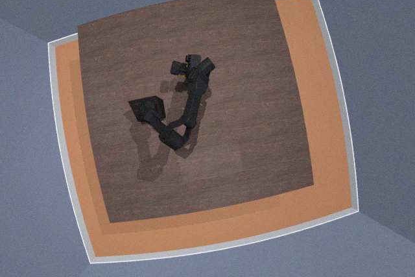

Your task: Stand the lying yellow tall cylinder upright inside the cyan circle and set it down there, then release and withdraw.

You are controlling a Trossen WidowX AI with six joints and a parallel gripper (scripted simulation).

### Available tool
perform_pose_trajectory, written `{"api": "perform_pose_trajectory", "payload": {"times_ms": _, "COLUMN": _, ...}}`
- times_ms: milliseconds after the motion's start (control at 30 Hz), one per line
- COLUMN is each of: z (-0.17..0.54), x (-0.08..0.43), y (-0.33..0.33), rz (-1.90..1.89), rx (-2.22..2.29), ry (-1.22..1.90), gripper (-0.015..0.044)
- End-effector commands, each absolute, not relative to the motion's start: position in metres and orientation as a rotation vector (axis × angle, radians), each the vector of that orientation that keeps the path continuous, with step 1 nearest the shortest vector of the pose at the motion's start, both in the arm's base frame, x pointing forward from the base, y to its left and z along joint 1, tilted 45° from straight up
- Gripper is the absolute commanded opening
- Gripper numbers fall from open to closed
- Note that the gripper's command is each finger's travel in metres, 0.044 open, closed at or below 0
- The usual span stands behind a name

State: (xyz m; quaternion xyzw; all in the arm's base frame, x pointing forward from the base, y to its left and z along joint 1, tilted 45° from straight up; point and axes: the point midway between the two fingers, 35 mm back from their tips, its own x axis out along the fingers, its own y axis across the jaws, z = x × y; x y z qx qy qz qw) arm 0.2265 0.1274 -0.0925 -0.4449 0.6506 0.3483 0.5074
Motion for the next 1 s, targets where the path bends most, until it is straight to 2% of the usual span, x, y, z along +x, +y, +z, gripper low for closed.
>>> {"api": "perform_pose_trajectory", "payload": {"times_ms": 0, "z": -0.0934, "x": 0.2248, "y": 0.1271, "rz": 0.869, "rx": -1.048, "ry": 1.547, "gripper": 0.0105}}
{"api": "perform_pose_trajectory", "payload": {"times_ms": 967, "z": -0.095, "x": 0.2259, "y": 0.1254, "rz": 0.995, "rx": -0.915, "ry": 1.387, "gripper": 0.0105}}
